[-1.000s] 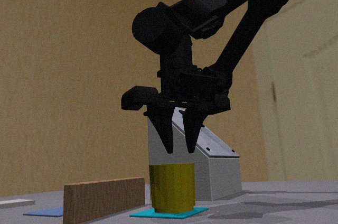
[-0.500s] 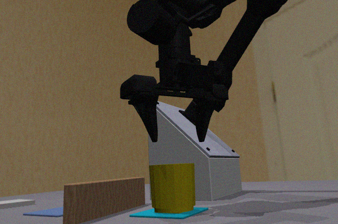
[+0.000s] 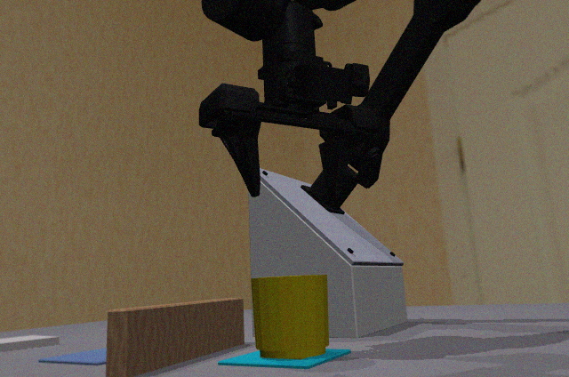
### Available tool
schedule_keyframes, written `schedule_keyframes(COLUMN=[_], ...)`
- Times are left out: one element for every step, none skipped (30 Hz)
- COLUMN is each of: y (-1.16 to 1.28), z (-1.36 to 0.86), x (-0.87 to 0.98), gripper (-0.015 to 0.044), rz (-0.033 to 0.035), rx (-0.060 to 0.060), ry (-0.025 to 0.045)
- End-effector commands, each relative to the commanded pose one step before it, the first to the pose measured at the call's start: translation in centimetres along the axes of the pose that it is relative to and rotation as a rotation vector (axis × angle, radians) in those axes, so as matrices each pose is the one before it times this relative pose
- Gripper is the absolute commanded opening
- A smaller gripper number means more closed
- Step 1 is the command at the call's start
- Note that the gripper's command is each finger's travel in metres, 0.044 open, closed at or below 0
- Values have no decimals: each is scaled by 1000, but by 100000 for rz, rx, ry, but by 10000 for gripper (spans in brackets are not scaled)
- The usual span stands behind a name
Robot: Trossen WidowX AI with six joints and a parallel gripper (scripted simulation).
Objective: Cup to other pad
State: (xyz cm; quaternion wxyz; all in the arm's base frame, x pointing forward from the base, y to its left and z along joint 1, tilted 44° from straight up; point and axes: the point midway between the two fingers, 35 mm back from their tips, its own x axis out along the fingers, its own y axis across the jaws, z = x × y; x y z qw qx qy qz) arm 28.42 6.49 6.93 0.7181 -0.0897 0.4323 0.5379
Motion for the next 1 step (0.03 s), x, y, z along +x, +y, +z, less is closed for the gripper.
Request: schedule_keyframes(y=[0], z=[16], x=[58], gripper=[440], rz=[-8], rx=[117], ry=[13])
